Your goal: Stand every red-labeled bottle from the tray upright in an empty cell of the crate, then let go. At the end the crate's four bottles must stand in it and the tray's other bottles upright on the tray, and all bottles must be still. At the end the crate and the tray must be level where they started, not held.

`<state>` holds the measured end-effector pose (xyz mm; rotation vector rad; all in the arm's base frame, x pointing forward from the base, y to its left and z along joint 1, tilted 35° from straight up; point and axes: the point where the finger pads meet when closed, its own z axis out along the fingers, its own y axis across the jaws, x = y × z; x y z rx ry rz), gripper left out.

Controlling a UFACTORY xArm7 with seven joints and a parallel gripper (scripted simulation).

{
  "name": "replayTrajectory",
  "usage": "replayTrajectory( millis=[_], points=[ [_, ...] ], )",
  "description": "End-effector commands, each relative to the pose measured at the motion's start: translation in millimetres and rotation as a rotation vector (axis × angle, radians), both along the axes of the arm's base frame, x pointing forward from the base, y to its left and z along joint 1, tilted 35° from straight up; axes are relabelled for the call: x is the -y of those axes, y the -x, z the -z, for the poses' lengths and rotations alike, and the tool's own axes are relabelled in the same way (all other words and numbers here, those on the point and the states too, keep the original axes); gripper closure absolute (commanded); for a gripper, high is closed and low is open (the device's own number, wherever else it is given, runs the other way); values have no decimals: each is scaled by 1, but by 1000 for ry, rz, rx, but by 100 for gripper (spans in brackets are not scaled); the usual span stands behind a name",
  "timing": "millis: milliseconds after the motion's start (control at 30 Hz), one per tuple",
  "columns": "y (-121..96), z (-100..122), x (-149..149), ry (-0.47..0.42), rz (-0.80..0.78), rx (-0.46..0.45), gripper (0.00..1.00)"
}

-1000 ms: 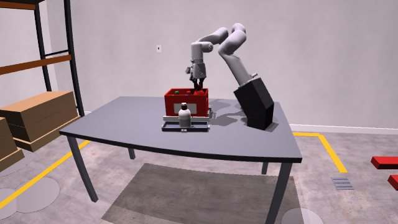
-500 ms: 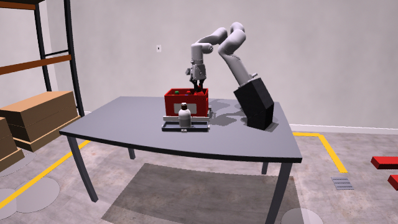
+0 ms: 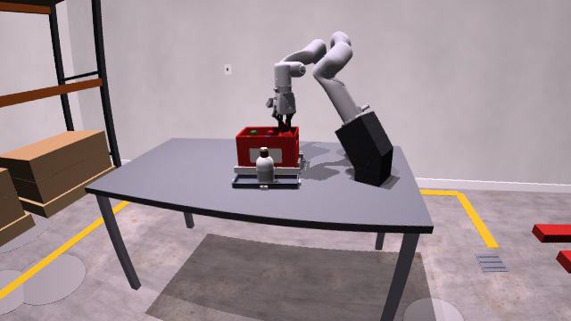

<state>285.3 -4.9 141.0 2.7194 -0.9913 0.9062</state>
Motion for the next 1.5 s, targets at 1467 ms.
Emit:
replayTrajectory(
  millis=[1467],
  points=[
    [-15,23,8,0,0,2,100]
  ],
)
